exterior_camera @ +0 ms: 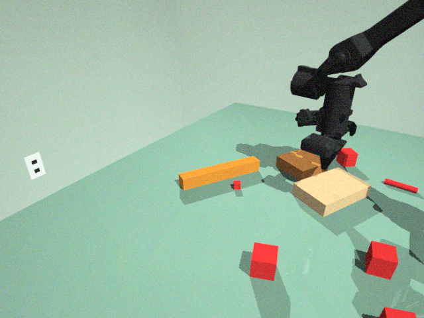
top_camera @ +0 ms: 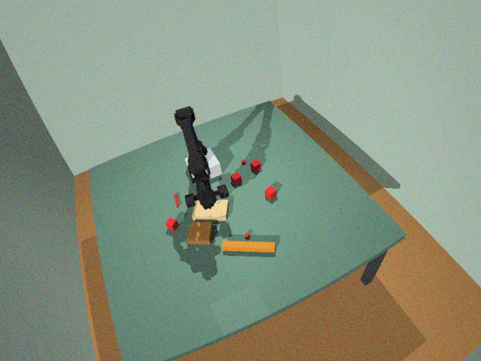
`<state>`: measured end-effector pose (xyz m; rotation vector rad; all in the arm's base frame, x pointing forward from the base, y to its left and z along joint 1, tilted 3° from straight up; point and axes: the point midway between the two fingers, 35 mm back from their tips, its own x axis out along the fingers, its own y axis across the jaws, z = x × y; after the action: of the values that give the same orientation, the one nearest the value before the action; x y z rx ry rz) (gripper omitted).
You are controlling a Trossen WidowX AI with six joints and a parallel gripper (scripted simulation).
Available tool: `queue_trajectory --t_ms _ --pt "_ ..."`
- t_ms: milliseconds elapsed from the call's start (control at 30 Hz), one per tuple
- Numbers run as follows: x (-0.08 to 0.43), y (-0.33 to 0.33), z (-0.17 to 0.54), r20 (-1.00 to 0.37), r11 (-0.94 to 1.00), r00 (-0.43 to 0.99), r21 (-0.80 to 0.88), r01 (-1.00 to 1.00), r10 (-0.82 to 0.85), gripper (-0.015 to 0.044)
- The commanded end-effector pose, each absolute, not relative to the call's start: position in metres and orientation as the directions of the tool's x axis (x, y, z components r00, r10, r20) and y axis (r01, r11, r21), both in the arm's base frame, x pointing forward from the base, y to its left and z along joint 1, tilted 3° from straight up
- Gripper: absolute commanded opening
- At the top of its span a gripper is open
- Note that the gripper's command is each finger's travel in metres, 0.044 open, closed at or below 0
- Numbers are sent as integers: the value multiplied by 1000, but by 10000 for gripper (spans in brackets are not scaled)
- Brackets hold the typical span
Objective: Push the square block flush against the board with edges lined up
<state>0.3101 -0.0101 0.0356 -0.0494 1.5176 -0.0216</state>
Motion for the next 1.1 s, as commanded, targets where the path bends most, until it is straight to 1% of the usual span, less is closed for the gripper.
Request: queue_trajectory --t_ms 0,300,633,967,1067 --pt "312 0 33 -998 987 44 -56 -148 -50 0" --pt "316 25 33 -998 894 43 -62 -444 -48 0" --pt "318 55 31 -998 690 43 -63 -721 -46 0" --pt "316 85 30 -998 405 42 -57 -913 -45 0" --pt "316 85 30 -998 405 42 -57 -913 -45 0"
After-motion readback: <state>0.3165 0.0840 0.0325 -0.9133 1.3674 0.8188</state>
